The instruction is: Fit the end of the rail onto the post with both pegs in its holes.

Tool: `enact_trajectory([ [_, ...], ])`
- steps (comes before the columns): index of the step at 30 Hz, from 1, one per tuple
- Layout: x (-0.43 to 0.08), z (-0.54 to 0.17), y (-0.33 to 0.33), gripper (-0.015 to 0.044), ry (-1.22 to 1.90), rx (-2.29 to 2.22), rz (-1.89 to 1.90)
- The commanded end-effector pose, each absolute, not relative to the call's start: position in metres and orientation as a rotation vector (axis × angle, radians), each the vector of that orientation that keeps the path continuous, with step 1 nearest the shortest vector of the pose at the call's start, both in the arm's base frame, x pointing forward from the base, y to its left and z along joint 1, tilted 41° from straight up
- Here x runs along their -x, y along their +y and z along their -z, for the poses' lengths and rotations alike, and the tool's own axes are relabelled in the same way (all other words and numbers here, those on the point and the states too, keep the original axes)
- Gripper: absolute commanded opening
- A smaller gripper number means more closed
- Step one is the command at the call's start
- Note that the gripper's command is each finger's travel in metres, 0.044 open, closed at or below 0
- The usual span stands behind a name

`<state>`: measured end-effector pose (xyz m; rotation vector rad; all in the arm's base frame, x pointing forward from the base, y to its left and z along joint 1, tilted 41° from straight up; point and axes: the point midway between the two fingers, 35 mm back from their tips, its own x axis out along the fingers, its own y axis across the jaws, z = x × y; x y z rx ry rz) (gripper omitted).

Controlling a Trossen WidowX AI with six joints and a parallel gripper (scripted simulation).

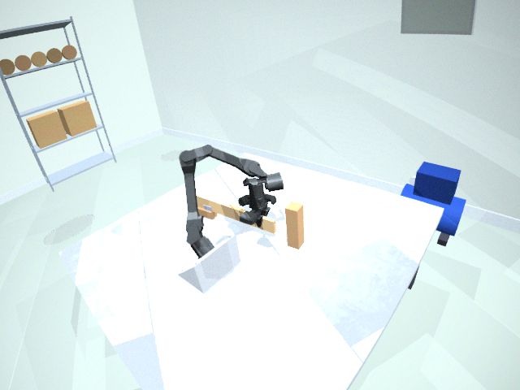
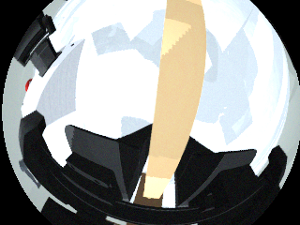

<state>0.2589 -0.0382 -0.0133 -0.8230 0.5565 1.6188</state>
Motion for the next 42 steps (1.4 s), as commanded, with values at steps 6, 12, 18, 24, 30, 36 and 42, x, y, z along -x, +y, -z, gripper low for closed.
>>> enact_trajectory([
  [6, -0.262, 0.008, -0.043, 0.0, 0.551, 0.826, -1.61],
  [12, -0.262, 0.005, -0.045, 0.0, 0.551, 0.826, -1.61],
  [18, -0.262, 0.003, -0.047, 0.0, 0.551, 0.826, -1.61],
  [24, -0.262, 0.001, -0.049, 0.0, 0.551, 0.826, -1.61],
  [30, -0.262, -0.001, -0.051, 0.0, 0.551, 0.826, -1.61],
  [36, -0.262, -0.001, -0.051, 0.0, 0.551, 0.826, -1.61],
  [42, -0.262, 0.001, -0.049, 0.0, 0.551, 0.826, -1.61],
])
